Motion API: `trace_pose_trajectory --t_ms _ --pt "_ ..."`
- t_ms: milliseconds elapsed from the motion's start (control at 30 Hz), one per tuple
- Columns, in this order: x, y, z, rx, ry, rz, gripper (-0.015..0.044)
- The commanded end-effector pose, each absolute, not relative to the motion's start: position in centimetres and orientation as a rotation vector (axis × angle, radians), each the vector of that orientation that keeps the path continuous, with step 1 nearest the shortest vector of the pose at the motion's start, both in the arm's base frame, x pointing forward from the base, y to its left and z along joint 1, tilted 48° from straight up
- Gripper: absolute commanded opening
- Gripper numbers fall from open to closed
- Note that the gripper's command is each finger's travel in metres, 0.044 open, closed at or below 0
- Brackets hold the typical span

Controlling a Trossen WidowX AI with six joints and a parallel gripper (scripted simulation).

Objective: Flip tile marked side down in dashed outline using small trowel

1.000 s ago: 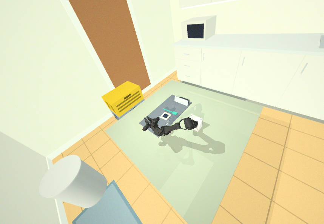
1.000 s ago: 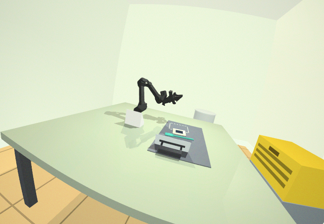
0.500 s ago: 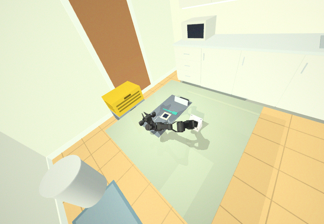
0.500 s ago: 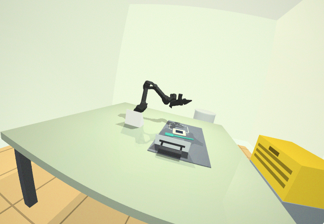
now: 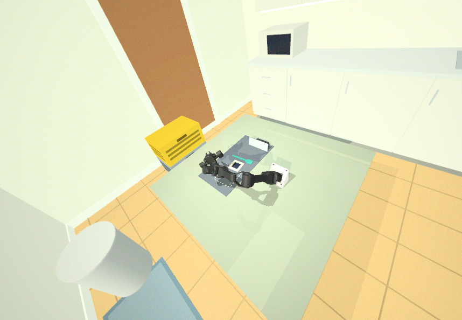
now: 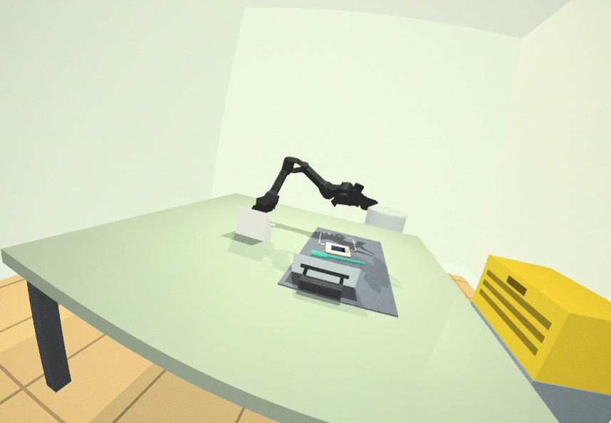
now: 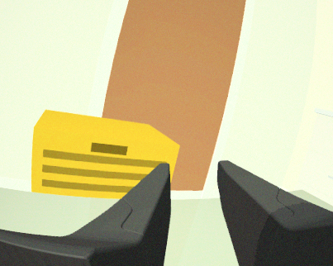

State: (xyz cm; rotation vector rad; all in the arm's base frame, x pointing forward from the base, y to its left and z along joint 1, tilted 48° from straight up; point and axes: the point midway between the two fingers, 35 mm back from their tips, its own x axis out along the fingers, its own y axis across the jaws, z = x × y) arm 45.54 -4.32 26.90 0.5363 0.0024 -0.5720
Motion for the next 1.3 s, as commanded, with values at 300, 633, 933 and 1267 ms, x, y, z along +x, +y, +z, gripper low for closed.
trace_pose_trajectory --t_ms 300,633,933,1267 --pt "48.2 -11.1 18.4 0.469 0.341 -0.692 0.0100" --pt "47.8 -16.5 11.7 0.489 0.616 -0.752 0.0100" --pt "45.9 -20.7 5.9 0.569 0.854 -0.796 0.0100" --pt "42.2 -24.5 0.0 0.723 1.101 -0.831 0.0100"
